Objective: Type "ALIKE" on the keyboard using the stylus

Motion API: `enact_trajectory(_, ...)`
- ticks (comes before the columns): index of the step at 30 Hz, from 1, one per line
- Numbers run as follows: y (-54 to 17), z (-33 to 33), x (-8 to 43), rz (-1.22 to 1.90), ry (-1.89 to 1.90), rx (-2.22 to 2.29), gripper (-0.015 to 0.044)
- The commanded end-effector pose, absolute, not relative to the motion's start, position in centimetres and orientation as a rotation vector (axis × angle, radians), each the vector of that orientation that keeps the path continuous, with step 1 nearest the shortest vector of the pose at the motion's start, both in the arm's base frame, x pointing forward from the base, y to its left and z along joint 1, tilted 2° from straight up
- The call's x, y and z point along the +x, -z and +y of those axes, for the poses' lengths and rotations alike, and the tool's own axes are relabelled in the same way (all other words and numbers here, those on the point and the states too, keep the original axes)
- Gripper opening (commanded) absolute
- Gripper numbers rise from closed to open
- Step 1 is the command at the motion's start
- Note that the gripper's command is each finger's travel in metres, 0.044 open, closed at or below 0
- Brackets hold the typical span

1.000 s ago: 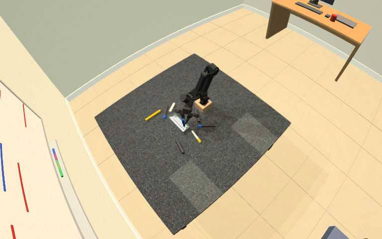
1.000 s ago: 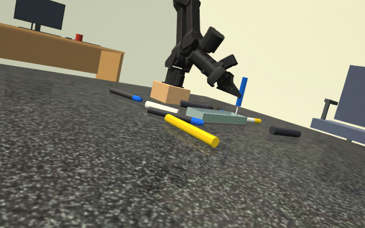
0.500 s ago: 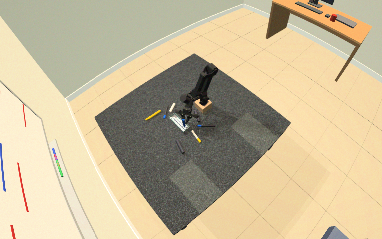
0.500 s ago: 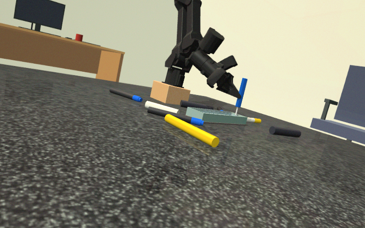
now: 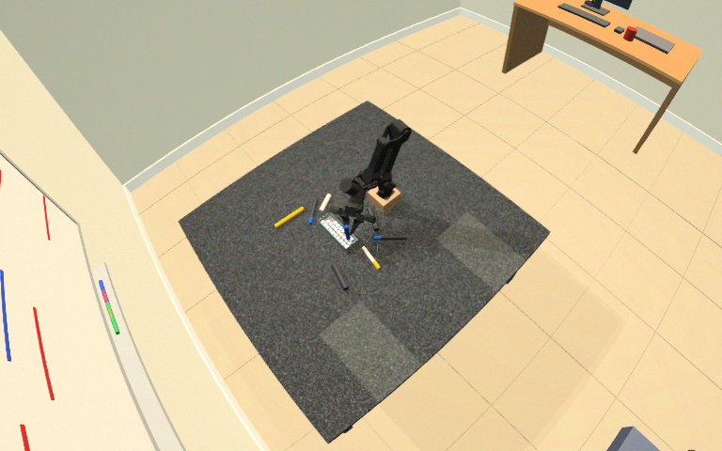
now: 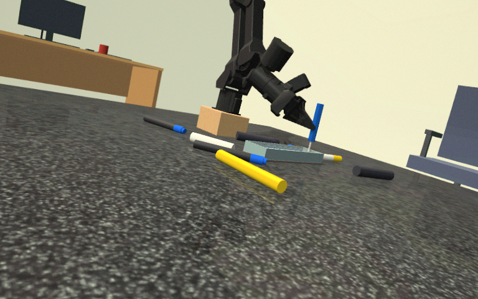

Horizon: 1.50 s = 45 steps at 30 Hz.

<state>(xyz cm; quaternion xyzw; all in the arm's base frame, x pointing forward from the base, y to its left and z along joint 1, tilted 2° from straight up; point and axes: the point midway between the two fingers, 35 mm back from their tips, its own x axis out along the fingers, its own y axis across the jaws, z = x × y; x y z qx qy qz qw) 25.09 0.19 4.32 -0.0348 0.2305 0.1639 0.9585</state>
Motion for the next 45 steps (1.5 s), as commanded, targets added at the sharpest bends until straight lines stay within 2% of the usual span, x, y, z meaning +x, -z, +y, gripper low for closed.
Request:
enact_trajectory(1, -4.0, 0.2, 25.0, 0.475, -0.327, -0.064, 0.0081)
enact_trajectory(25, -3.1, 0.2, 25.0, 0.478, -0.329, -0.064, 0.0081)
enact_trajectory(45, -5.3, 0.0, 25.2, 0.474, -0.327, -0.065, 0.0081)
